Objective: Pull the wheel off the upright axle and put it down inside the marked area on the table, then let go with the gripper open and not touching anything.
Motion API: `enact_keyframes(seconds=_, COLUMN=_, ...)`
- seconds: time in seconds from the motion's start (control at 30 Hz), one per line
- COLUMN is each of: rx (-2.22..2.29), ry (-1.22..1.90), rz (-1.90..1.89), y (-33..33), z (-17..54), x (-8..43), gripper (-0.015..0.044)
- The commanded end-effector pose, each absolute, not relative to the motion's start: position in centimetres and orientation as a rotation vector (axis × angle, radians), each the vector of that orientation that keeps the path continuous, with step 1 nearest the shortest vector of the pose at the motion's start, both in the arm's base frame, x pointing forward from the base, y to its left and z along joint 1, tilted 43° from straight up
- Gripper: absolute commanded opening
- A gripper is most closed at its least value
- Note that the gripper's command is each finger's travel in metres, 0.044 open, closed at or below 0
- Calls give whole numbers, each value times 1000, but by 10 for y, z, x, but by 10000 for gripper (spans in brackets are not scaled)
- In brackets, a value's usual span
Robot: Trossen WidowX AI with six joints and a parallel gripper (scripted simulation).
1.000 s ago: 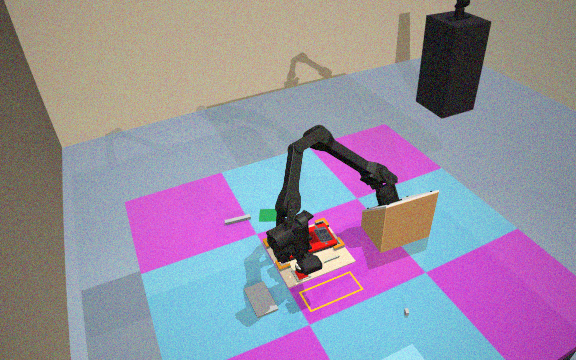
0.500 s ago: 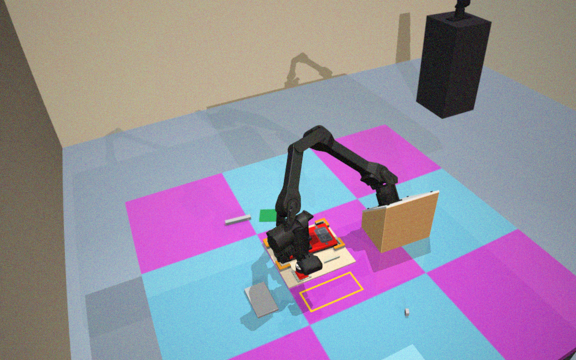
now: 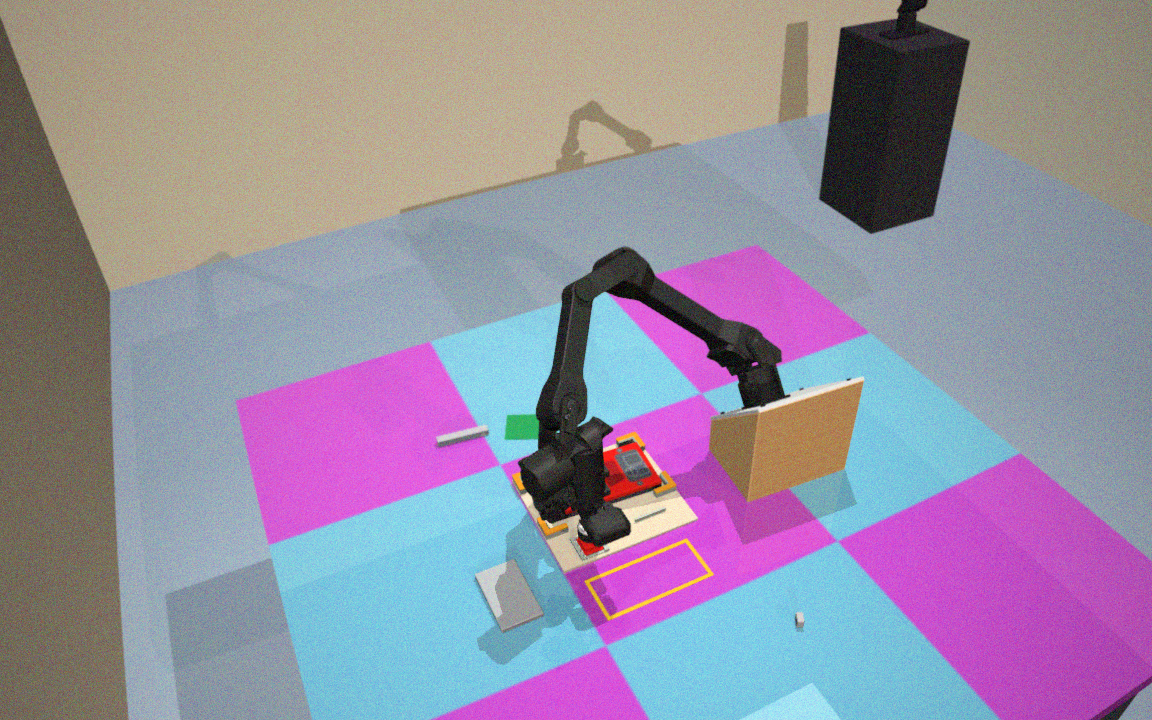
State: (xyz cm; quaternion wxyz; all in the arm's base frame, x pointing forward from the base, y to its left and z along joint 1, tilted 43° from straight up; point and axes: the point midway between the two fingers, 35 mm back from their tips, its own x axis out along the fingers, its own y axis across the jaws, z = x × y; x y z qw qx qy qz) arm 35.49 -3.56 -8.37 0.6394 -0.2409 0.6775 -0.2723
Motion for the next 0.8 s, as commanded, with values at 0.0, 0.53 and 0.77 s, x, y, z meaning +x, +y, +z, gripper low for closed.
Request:
enact_keyframes(seconds=0.0, rx=-568, ry=1536, rz=-601, y=-23, z=-73, x=356, gripper=0)
enact_keyframes(seconds=0.53, rx=-569, ry=1534, rz=-600, y=-19, z=-69, x=356, gripper=0)
enact_keyframes(seconds=0.77, rx=-570, ry=1534, rz=-599, y=-18, z=-67, x=356, gripper=0)
